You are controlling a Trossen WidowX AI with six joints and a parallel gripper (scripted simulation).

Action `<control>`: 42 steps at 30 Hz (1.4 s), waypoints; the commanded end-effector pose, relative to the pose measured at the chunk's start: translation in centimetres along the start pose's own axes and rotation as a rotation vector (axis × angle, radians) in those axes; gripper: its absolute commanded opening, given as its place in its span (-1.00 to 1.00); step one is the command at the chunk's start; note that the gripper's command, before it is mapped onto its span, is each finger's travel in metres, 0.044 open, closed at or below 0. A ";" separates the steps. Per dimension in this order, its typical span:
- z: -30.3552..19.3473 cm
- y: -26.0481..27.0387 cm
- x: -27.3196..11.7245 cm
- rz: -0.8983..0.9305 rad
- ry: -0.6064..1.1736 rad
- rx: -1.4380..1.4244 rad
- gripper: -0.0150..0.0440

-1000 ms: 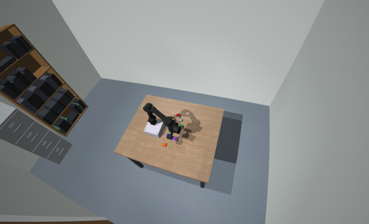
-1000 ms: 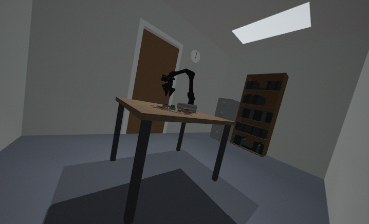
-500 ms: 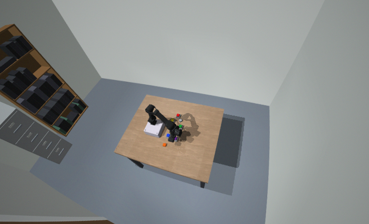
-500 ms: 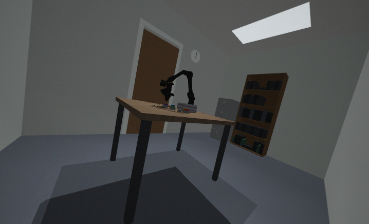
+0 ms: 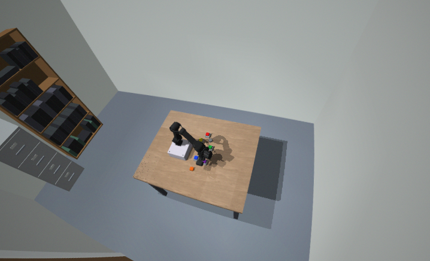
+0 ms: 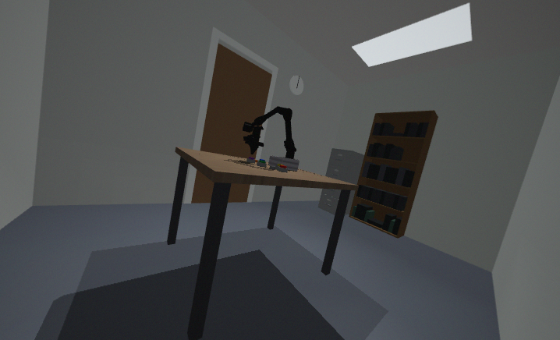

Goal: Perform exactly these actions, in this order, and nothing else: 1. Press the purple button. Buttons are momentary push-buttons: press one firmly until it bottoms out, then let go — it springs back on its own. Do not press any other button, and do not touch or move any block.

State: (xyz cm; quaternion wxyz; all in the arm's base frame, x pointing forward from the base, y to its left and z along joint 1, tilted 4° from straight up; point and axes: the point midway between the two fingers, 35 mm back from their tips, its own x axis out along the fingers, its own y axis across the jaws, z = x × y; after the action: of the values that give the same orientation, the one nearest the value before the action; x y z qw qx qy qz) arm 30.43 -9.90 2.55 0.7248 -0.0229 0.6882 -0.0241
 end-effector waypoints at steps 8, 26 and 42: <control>-0.3 0.0 2.0 -0.003 0.011 -0.004 -0.42; -0.4 0.0 3.1 -0.003 0.011 -0.004 -0.42; -0.2 0.0 0.8 -0.002 0.007 -0.003 -0.42</control>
State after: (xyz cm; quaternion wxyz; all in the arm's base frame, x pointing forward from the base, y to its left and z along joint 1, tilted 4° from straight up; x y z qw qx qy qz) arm 30.34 -10.04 -0.07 0.7225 -0.0225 0.6906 -0.0233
